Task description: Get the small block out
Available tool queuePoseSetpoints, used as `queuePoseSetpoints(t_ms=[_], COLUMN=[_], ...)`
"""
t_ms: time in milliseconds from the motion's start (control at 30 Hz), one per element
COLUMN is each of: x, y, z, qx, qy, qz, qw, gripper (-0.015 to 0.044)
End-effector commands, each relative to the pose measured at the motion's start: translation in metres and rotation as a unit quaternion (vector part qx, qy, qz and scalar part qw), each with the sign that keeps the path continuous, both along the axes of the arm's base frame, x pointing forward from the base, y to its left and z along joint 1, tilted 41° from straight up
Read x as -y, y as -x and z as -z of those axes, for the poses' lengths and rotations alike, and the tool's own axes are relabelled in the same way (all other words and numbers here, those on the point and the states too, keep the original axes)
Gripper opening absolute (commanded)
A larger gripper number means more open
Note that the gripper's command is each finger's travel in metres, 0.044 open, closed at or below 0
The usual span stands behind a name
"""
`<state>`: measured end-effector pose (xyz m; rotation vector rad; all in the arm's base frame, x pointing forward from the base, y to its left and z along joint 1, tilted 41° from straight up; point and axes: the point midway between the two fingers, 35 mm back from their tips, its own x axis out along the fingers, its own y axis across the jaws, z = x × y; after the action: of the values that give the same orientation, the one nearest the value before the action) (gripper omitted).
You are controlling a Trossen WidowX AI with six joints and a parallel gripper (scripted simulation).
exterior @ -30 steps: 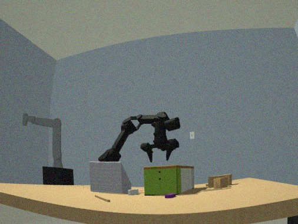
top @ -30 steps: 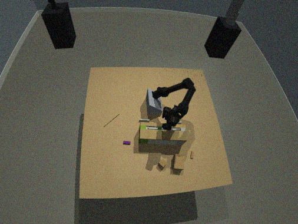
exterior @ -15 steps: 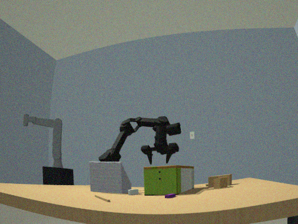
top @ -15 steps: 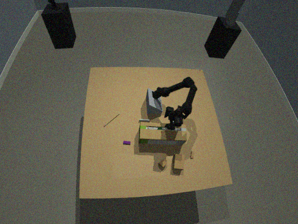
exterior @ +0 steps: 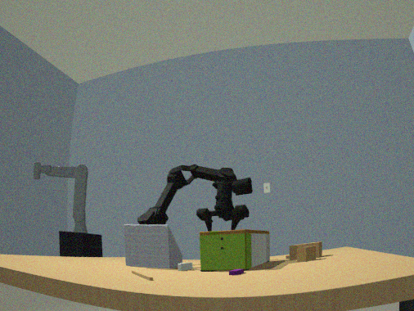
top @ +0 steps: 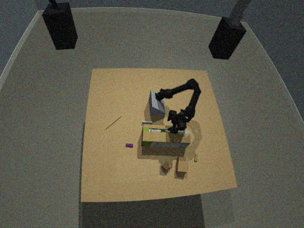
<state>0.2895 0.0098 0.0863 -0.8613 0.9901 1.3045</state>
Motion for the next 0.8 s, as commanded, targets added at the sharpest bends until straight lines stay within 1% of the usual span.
queuePoseSetpoints(t_ms=[0, 733, 767], x=[-0.006, -0.032, -0.028], y=[0.002, 0.004, 0.001], z=[0.006, 0.03, 0.026], qx=[-0.004, -0.004, 0.0], qy=[-0.002, -0.003, -0.001], qz=[0.001, 0.001, 0.0], qw=[1.0, 1.0, 1.0], gripper=[0.04, 0.04, 0.04])
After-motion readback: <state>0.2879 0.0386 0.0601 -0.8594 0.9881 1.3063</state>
